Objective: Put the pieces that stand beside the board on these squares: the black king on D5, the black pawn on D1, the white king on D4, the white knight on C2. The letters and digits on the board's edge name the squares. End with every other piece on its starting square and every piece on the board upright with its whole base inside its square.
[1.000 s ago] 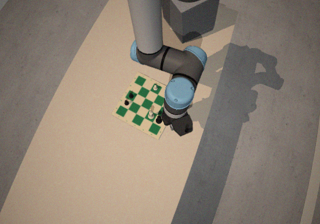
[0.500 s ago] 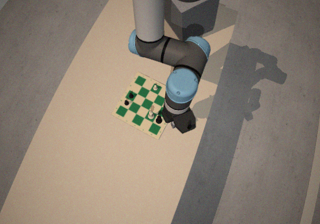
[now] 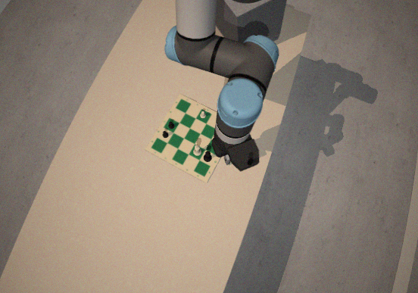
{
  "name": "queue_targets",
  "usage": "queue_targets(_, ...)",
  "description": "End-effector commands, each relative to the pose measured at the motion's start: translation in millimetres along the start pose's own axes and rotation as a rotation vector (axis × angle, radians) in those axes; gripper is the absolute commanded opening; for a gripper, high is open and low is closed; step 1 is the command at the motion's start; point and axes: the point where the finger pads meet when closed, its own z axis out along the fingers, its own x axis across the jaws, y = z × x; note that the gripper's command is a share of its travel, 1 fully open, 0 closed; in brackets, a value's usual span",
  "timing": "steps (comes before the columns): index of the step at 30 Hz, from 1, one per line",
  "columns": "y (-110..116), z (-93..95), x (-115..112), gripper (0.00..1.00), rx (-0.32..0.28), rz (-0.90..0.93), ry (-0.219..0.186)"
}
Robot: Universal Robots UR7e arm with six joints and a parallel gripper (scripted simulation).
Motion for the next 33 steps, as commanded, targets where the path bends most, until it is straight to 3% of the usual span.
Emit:
queue_targets(1,1,-4.0,-1,0.00,-0.004,0.000,-0.003)
queue_targets(20,17,-3.7,11,0.00,-0.005,-0.070,-0.007)
queue_targets(33,85,-6.2,53,0.00,-0.004,-0.371,-0.009)
